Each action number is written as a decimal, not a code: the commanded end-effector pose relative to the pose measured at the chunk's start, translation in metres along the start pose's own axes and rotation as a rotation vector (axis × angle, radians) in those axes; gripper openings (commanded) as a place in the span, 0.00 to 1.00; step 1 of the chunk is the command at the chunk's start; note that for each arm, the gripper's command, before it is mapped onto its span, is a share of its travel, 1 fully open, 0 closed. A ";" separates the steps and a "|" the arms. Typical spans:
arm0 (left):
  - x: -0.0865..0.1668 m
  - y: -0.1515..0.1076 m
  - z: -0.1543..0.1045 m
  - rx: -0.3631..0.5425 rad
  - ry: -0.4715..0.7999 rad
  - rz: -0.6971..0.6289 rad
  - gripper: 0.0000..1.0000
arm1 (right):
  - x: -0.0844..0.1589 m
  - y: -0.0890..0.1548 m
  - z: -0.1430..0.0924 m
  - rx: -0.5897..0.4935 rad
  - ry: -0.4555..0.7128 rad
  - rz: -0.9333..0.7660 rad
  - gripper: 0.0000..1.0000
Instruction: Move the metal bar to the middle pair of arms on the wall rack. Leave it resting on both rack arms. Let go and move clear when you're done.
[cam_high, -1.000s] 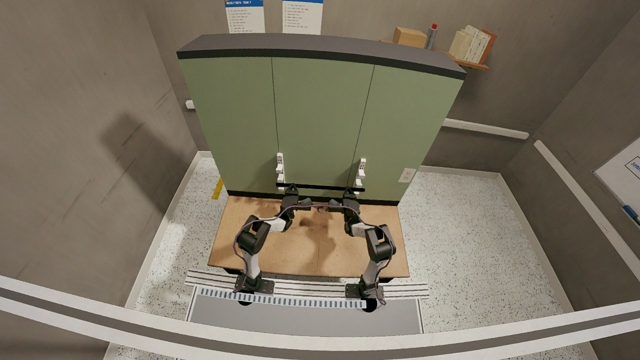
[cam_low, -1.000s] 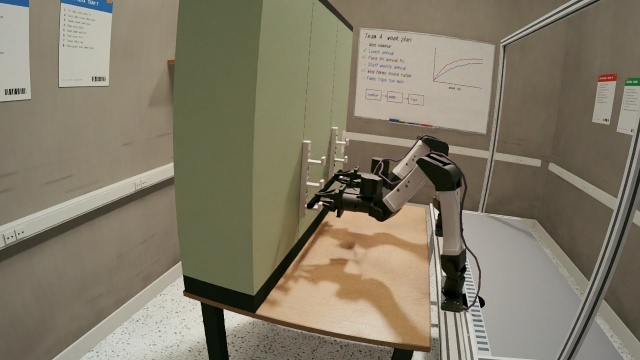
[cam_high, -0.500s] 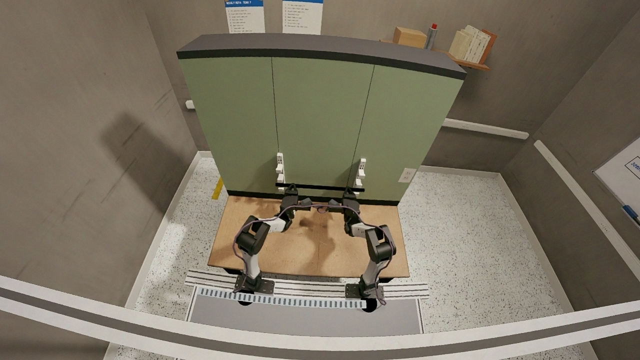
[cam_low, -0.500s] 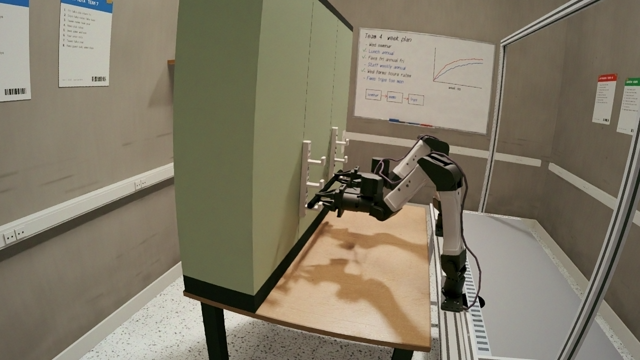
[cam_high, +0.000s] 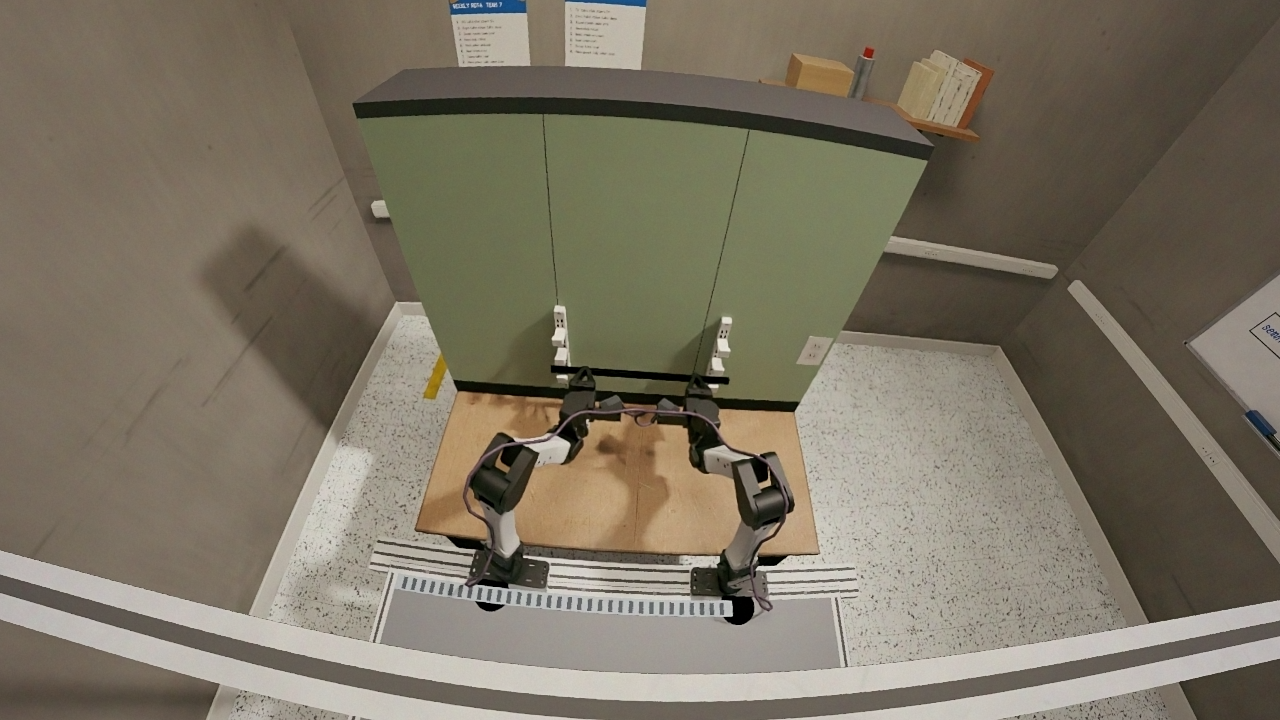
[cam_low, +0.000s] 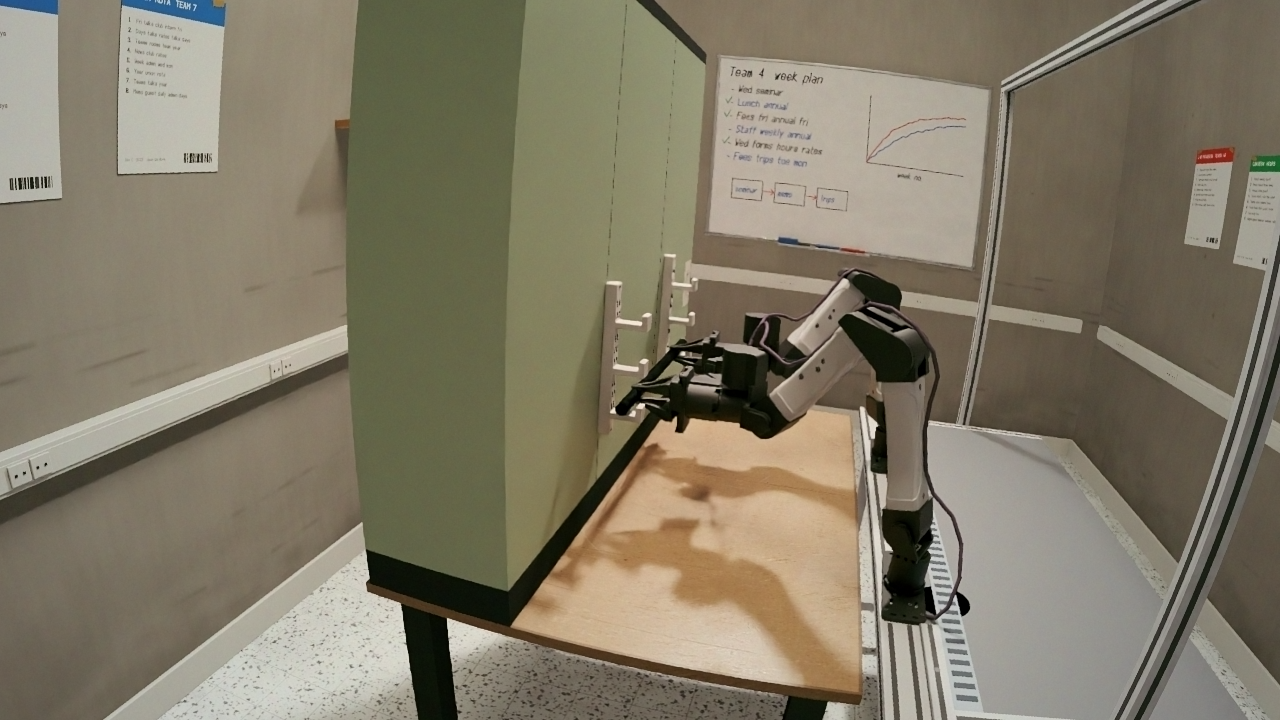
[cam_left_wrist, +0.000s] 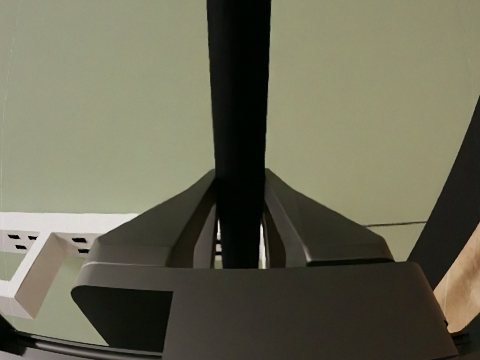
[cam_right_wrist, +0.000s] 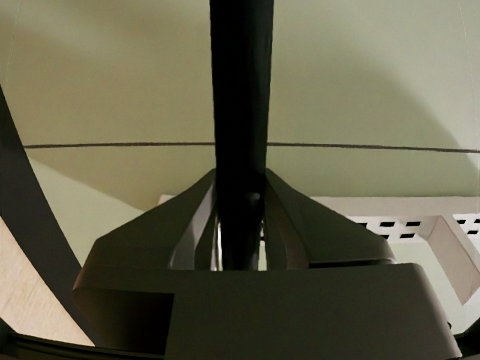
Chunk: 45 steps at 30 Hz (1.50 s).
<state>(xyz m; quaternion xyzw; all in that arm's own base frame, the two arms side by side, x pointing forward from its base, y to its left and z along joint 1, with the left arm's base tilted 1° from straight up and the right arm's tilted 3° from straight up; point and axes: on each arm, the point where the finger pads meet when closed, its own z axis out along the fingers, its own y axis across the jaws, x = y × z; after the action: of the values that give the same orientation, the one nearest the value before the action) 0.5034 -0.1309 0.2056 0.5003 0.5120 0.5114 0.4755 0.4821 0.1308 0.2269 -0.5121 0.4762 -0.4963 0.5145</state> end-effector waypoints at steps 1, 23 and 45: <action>0.002 0.013 -0.003 -0.019 0.007 -0.006 0.00 | -0.002 -0.011 -0.004 0.010 0.004 0.003 0.00; 0.002 0.033 -0.001 -0.019 0.007 -0.006 0.00 | -0.001 -0.032 -0.001 0.010 0.004 0.003 0.00; 0.001 0.041 0.003 -0.019 0.007 -0.006 0.00 | 0.000 -0.040 0.002 0.010 0.004 0.003 0.00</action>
<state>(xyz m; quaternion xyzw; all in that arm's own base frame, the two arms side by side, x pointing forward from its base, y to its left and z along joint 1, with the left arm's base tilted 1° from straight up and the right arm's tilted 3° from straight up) 0.5054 -0.1309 0.2216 0.5046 0.5194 0.5058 0.4688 0.4836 0.1314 0.2448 -0.5211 0.4833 -0.4905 0.5042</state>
